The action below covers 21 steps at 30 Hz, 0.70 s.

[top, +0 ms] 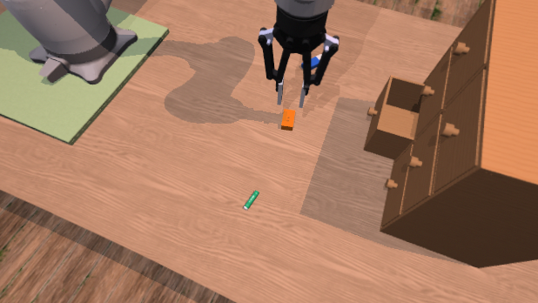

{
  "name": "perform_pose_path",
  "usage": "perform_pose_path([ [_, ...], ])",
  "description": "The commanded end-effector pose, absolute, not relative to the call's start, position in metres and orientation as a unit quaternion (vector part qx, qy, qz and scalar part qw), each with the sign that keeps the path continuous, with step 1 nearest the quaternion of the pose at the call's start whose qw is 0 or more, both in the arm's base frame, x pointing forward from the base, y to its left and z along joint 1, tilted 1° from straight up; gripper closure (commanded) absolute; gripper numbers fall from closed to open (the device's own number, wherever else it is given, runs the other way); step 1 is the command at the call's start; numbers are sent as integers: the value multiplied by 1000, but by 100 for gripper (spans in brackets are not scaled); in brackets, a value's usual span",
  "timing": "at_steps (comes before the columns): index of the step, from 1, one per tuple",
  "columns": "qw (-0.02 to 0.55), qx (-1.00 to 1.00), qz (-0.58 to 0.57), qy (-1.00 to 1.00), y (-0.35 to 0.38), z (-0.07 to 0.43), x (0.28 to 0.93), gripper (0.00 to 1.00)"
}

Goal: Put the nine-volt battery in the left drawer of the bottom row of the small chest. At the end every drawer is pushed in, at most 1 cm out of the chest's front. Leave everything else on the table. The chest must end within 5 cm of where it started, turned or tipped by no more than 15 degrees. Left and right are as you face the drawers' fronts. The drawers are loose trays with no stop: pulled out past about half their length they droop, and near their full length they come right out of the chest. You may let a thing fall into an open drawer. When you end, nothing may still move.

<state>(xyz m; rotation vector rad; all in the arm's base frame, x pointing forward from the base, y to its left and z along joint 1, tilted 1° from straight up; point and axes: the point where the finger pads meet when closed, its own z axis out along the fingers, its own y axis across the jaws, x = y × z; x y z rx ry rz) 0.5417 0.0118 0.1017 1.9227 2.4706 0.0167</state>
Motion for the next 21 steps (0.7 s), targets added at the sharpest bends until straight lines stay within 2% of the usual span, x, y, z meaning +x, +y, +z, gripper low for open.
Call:
perform_pose_path([
  [1,5,614,5,789,12,101,542,74],
  [21,5,614,6,789,12,65,542,74],
])
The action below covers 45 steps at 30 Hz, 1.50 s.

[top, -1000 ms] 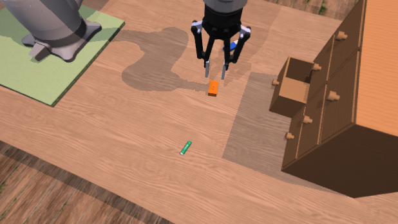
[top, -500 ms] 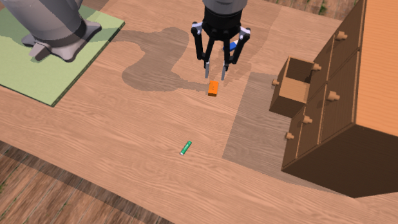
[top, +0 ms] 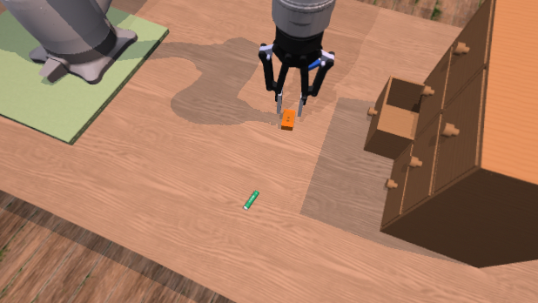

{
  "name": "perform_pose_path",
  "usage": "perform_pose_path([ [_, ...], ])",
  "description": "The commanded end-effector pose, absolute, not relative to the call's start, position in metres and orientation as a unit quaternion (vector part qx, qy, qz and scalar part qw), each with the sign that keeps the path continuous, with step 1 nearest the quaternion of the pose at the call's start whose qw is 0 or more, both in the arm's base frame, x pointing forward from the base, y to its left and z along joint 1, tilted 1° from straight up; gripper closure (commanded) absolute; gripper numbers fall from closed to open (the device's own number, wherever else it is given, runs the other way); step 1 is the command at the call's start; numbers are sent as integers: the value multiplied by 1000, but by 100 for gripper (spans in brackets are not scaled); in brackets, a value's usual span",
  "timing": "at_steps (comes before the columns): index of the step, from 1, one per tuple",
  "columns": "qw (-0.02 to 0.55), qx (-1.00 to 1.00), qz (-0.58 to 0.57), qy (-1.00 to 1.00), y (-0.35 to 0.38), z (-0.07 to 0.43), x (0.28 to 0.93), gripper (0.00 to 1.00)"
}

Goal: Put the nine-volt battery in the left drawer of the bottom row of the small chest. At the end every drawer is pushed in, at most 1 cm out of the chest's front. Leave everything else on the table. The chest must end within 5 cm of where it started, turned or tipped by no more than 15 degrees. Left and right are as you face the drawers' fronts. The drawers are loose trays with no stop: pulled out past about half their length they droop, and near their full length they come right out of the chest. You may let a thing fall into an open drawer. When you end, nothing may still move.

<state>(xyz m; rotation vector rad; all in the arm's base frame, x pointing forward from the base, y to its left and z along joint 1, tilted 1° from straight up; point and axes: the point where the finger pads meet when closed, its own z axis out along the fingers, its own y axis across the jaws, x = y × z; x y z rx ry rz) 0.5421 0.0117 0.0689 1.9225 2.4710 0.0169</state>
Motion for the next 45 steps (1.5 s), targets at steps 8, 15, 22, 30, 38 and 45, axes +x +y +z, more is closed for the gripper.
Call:
perform_pose_path([
  [8,5,614,6,789,12,52,542,74],
  [15,5,614,6,789,12,50,543,74],
  [22,5,614,6,789,12,50,543,74],
  [30,5,614,6,789,12,50,543,74],
  [38,5,614,6,789,12,49,543,74],
  [45,5,614,6,789,12,42,543,74],
])
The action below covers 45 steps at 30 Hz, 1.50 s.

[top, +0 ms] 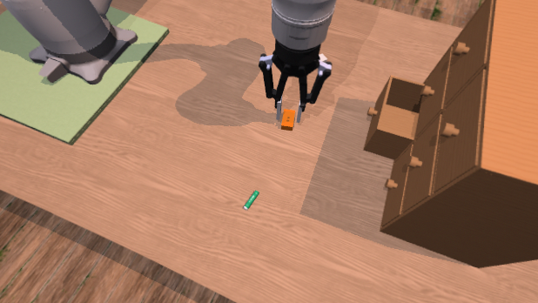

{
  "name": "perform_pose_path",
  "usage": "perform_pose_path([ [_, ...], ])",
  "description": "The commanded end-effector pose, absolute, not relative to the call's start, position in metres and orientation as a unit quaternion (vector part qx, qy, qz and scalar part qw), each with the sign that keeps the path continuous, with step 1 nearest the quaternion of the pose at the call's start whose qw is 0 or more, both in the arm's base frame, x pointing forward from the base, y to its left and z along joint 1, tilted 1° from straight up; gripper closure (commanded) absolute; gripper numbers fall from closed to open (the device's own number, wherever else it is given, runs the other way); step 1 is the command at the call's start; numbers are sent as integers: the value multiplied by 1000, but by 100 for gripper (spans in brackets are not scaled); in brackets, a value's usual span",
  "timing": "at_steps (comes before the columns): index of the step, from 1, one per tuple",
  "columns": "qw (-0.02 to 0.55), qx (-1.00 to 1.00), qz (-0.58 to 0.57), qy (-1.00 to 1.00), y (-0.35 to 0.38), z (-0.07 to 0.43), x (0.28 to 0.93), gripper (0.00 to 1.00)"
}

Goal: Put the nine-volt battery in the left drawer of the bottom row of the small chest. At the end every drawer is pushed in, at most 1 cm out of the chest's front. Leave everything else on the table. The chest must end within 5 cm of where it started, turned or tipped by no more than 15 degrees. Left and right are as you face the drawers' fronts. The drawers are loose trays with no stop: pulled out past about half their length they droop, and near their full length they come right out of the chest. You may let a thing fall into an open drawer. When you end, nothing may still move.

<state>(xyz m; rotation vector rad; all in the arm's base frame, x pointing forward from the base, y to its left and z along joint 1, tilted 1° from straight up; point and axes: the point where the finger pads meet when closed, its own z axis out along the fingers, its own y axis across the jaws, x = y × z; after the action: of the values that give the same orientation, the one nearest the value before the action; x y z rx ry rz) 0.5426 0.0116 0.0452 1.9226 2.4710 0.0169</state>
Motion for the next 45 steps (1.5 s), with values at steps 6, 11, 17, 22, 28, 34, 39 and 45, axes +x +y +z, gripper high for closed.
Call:
perform_pose_path([
  [6,5,614,6,789,12,28,543,74],
  [11,5,614,6,789,12,25,543,74],
  [17,5,614,6,789,12,25,543,74],
  [22,5,614,6,789,12,25,543,74],
  [28,5,614,6,789,12,25,543,74],
  [34,5,614,6,789,12,25,543,86],
  [39,5,614,6,789,12,25,543,86],
  [45,5,614,6,789,12,25,543,86],
])
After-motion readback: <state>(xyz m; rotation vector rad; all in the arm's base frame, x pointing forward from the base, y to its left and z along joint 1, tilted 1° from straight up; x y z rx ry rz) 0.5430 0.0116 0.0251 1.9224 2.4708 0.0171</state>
